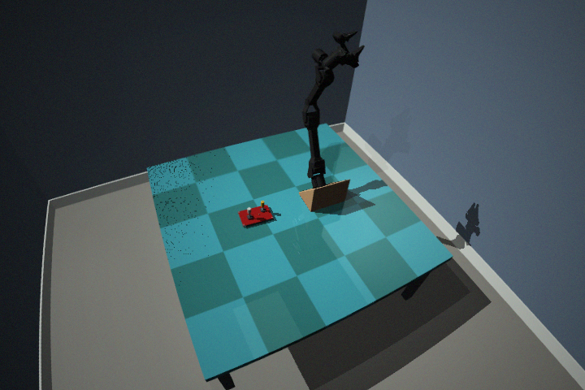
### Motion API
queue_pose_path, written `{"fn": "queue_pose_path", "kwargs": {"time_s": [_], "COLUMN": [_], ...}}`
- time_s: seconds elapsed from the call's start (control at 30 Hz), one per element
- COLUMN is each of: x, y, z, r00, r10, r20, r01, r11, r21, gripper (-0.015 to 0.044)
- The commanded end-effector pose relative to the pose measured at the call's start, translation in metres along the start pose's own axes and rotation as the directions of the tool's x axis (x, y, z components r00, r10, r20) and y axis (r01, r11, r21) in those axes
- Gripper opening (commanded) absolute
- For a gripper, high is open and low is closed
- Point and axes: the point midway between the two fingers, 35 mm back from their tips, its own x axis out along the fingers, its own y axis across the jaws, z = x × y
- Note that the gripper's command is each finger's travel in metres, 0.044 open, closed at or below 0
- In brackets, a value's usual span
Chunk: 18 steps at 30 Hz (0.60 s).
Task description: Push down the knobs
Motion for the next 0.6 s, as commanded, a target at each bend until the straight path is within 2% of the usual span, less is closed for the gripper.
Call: {"fn": "queue_pose_path", "kwargs": {"time_s": [0.0, 0.13, 0.47, 0.57], "x": [0.0, -0.006, -0.046, -0.059], "y": [0.0, 0.008, 0.047, 0.057], "z": [0.0, 0.012, 0.072, 0.084], "r00": [1.0, 0.999, 0.955, 0.937], "r10": [0.001, 0.03, 0.179, 0.21], "r20": [0.002, 0.038, 0.237, 0.278], "r01": [-0.001, -0.029, -0.16, -0.178], "r11": [1.0, 1.0, 0.982, 0.974], "r21": [0.0, -0.006, -0.095, -0.137], "gripper": [0.0374, 0.0269, 0.0006, 0.0]}}
